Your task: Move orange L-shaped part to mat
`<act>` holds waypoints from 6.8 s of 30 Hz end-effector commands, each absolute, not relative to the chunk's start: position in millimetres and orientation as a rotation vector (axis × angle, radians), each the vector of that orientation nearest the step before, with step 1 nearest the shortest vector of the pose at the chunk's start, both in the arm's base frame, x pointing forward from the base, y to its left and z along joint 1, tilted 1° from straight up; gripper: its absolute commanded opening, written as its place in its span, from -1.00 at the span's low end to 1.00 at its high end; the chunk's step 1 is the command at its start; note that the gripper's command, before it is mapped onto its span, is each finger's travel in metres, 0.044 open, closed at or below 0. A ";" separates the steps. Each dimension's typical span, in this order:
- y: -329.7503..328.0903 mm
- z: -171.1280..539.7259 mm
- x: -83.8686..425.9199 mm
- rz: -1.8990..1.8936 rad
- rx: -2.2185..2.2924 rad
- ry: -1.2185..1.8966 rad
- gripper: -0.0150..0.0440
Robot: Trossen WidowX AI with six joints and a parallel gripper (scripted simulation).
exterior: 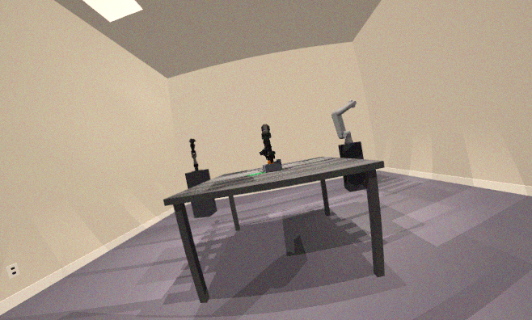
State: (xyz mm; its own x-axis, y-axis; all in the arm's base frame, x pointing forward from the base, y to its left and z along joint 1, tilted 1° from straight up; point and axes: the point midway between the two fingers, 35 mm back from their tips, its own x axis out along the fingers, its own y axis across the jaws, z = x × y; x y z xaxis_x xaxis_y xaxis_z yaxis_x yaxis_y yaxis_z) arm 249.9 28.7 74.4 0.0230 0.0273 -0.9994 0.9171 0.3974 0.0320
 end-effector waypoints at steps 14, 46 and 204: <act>28.8 75.0 250.2 -0.872 0.932 1.370 -0.37; 28.0 110.9 249.3 -0.875 0.936 1.369 -0.49; -131.2 76.9 300.7 -0.886 0.926 1.358 -0.31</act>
State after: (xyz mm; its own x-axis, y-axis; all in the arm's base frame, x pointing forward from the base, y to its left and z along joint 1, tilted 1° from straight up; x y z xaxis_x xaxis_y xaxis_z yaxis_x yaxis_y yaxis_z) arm 300.7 -131.1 76.8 0.0260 0.0123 -0.9996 0.9199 0.3911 0.0288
